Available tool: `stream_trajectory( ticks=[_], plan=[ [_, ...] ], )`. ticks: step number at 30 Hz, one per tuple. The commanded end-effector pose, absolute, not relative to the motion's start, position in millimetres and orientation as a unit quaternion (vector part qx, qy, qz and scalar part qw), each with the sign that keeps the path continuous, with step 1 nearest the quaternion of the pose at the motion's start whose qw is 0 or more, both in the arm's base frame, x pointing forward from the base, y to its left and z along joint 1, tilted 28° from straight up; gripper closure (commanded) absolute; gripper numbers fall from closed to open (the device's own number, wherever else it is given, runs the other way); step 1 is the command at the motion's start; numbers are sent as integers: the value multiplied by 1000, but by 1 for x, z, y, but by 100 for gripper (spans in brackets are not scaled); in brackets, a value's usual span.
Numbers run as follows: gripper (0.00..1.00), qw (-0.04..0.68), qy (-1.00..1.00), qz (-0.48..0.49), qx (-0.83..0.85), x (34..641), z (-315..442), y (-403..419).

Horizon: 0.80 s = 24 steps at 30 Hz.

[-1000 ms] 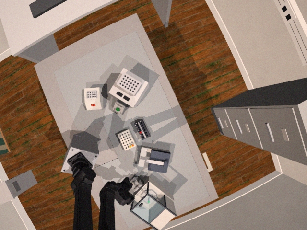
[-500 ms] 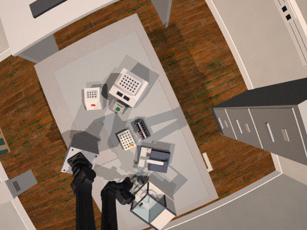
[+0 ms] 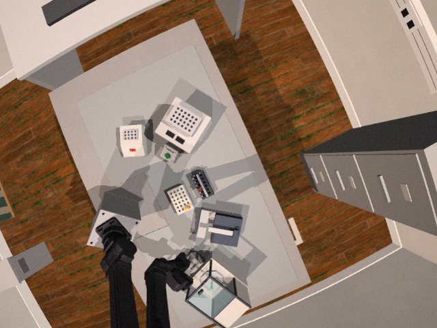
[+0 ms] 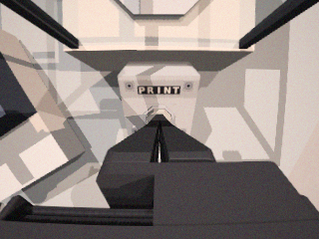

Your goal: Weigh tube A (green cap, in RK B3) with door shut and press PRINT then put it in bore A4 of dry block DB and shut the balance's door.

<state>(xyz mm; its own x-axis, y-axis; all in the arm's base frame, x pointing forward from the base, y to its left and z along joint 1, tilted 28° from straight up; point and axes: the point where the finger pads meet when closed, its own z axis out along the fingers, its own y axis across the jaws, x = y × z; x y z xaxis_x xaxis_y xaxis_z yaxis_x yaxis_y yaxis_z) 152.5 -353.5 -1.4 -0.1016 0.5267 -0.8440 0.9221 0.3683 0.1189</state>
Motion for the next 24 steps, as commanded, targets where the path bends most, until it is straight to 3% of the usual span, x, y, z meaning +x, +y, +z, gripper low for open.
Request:
stream_trajectory(
  ticks=[1, 24],
  plan=[
    [100, 431, 707, -223, 515, 159, -7, -356],
    [100, 424, 710, -219, 518, 160, -14, -358]
  ],
)
